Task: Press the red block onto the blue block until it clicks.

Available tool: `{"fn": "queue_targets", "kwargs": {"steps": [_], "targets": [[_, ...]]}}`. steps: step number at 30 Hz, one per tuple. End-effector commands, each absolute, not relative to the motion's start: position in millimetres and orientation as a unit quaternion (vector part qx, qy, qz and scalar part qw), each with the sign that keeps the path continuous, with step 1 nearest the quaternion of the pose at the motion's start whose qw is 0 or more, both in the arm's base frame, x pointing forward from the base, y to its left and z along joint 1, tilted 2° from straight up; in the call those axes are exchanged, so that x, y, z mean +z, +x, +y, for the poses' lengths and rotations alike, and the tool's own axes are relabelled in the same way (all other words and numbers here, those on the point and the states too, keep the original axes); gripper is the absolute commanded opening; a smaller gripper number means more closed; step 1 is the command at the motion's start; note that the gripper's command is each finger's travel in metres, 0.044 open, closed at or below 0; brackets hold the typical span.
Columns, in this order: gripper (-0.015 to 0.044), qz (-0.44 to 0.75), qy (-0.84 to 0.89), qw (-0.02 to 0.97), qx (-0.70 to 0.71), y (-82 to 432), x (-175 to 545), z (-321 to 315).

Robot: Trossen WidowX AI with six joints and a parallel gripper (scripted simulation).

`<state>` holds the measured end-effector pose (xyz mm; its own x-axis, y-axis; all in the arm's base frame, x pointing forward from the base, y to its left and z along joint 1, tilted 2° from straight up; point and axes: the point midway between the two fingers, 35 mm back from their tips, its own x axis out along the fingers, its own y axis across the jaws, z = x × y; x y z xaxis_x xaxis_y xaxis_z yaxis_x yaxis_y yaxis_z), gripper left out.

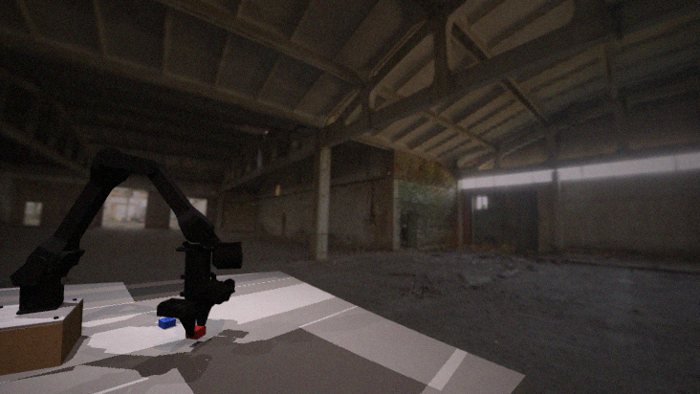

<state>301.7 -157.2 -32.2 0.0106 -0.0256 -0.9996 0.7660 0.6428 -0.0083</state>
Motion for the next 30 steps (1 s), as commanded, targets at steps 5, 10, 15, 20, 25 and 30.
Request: {"fn": "queue_targets", "kwargs": {"steps": [5, 10, 15, 20, 25, 30], "targets": [[0.0000, 0.635, 0.293, 0.646, -0.306, 303, 3, -156], [0.0000, 0.637, 0.294, 0.643, -0.307, 301, 27, -153], [0.0000, 0.639, 0.296, 0.639, -0.308, 297, 50, -150], [0.0000, 0.641, 0.297, 0.637, -0.309, 294, 66, -147], [0.0000, 0.637, 0.306, 0.633, -0.317, 295, 62, -135], [0.0000, 0.629, 0.323, 0.624, -0.333, 295, 53, -112]]}}
